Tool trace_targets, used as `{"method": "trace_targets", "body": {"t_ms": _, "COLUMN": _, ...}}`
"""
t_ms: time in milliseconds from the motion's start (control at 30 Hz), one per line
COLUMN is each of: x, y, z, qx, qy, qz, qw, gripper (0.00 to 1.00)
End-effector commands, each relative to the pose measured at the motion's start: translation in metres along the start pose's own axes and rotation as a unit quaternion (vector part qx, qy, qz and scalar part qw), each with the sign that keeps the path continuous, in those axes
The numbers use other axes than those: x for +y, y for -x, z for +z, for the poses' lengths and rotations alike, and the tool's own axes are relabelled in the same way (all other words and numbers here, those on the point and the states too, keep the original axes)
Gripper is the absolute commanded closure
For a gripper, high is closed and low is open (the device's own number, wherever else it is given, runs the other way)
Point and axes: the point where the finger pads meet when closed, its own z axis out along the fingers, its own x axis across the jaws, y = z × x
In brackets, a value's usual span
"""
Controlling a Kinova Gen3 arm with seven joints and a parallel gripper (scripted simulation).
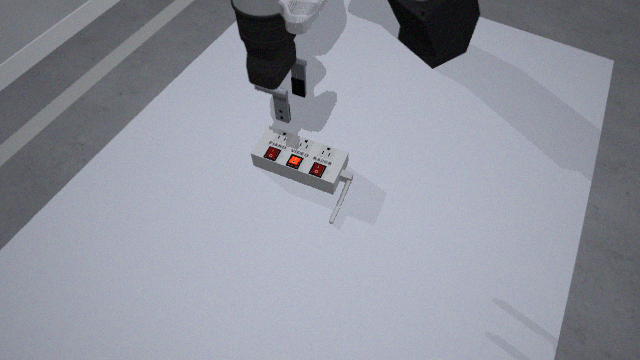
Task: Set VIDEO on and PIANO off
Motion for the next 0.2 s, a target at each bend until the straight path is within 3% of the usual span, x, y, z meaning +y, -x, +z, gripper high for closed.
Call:
{"method": "trace_targets", "body": {"t_ms": 0, "x": 0.0, "y": -0.0002, "z": -0.0001, "qx": 0.0, "qy": 0.0, "qz": 0.0, "qw": 1.0, "gripper": 0.0}}
{"method": "trace_targets", "body": {"t_ms": 167, "x": 0.0, "y": -0.0002, "z": -0.0001, "qx": 0.0, "qy": 0.0, "qz": 0.0, "qw": 1.0, "gripper": 0.0}}
